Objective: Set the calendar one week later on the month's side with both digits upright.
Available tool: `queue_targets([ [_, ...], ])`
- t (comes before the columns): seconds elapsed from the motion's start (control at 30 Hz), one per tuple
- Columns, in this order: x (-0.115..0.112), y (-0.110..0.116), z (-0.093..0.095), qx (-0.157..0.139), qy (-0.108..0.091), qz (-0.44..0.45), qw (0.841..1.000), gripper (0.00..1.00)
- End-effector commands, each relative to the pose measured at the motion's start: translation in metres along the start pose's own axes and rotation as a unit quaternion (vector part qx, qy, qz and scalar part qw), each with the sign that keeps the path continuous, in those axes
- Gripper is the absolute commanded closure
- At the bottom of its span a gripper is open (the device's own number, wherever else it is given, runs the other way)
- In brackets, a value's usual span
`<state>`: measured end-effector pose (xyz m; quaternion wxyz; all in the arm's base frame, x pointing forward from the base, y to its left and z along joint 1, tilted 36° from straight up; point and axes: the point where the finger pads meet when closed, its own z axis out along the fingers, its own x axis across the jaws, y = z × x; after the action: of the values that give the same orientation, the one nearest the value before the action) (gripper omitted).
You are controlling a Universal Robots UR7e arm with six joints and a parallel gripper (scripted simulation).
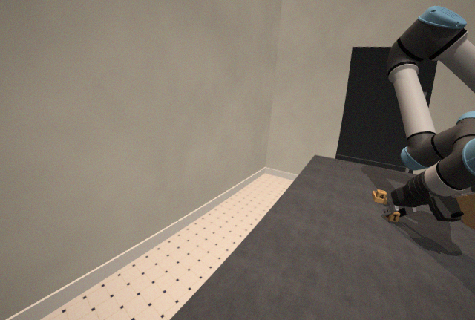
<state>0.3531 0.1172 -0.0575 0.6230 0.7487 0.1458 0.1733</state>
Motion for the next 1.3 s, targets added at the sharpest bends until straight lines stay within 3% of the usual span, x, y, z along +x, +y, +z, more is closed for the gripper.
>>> queue_targets([
  [0.0,0.0004,-0.0024,0.0024,0.000,0.001,0.001,1.000,0.13],
  [1.27,0.0004,-0.0058,0.0058,0.000,0.001,0.001,1.000,0.13],
])
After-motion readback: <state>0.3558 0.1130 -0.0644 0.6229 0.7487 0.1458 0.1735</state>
